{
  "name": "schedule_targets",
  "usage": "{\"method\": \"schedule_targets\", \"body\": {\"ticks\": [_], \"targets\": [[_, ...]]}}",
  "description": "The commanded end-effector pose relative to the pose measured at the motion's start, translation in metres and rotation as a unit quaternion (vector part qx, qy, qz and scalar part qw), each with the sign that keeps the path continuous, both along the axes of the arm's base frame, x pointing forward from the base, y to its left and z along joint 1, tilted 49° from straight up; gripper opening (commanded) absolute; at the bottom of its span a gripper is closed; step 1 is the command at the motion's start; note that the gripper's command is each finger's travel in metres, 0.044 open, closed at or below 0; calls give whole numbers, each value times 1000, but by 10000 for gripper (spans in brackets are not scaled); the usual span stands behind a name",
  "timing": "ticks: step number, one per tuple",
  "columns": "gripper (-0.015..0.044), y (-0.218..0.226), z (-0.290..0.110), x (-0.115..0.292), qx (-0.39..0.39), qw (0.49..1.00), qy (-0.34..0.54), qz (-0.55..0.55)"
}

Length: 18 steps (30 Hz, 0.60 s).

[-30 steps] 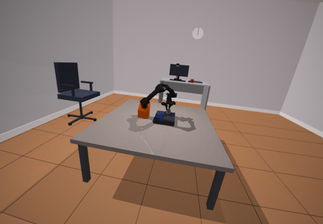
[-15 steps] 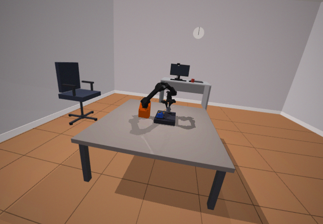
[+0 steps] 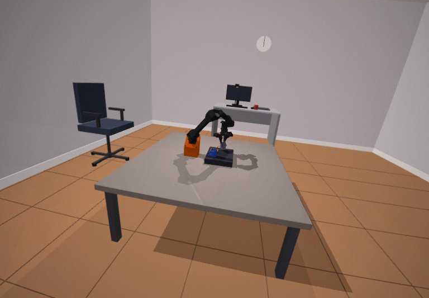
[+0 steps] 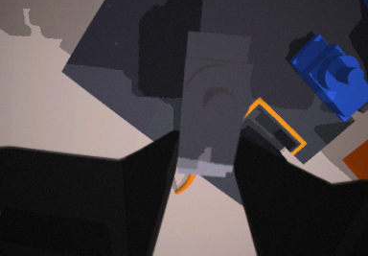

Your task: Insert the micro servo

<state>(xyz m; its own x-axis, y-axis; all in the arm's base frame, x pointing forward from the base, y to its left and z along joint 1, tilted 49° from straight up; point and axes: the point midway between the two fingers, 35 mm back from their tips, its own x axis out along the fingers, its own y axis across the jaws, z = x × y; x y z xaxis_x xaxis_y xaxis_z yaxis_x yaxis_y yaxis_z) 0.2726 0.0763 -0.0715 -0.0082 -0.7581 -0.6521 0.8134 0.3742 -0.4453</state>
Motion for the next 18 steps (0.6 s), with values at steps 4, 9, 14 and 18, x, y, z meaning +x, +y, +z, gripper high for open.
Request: {"method": "schedule_targets", "body": {"ticks": [4,9,14,18], "targets": [[0,2,5,-2,6,1000,-8,-1],[0,1,6,-5,6,1000,-8,-1],[0,0,7,-7,6,1000,-7,-1],[0,-1,8,-9,6,1000,-7,-1]]}}
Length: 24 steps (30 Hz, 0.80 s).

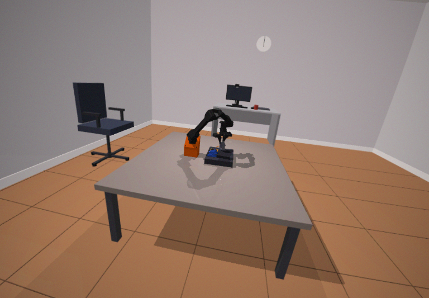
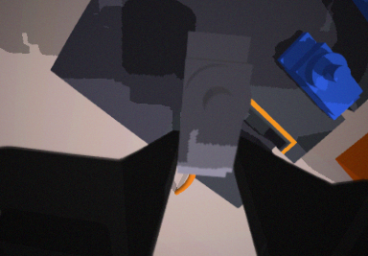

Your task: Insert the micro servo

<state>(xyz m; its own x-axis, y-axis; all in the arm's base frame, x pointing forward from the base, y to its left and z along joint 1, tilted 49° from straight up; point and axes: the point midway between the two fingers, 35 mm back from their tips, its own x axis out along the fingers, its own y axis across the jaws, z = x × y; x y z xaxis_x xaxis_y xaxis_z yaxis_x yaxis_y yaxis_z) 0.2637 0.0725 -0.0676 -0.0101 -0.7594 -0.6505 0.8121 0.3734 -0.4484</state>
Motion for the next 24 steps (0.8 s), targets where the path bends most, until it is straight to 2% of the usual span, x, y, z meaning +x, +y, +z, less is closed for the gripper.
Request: {"method": "schedule_targets", "body": {"ticks": [1,24], "targets": [[0,3,4,-1,7,1000,-9,-1],[0,-2,10,-12,7,1000,-8,-1]]}}
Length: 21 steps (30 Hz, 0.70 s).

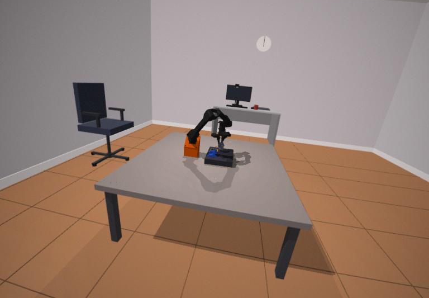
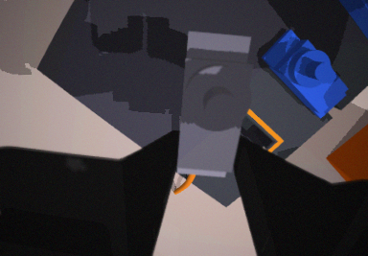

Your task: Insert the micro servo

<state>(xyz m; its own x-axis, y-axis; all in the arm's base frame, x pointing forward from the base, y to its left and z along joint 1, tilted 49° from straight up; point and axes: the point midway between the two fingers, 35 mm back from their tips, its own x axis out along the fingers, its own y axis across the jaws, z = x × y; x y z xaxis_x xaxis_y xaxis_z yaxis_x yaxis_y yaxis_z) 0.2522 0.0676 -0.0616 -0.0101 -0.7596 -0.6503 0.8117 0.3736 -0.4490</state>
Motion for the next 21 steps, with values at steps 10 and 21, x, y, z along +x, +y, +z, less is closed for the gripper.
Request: {"method": "schedule_targets", "body": {"ticks": [10,21], "targets": [[0,0,6,-5,7,1000,-8,-1],[0,-2,9,-9,7,1000,-8,-1]]}}
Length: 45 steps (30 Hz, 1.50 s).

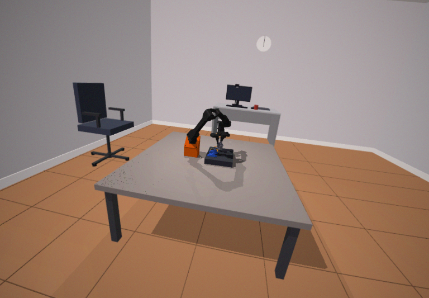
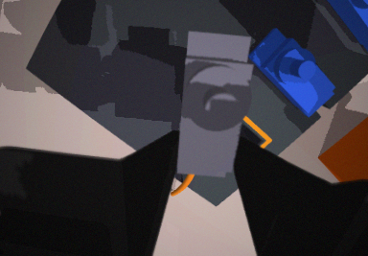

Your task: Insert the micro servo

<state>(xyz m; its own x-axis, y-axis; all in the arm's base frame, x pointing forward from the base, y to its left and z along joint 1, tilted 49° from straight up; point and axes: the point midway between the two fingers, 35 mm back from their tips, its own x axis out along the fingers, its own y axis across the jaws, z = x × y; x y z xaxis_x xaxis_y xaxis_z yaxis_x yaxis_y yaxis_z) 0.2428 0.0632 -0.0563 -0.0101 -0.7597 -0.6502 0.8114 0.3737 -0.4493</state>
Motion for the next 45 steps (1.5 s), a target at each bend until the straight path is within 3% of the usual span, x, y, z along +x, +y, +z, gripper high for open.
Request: {"method": "schedule_targets", "body": {"ticks": [1,45], "targets": [[0,2,4,-1,7,1000,-8,-1],[0,-8,15,-18,6,1000,-8,-1]]}}
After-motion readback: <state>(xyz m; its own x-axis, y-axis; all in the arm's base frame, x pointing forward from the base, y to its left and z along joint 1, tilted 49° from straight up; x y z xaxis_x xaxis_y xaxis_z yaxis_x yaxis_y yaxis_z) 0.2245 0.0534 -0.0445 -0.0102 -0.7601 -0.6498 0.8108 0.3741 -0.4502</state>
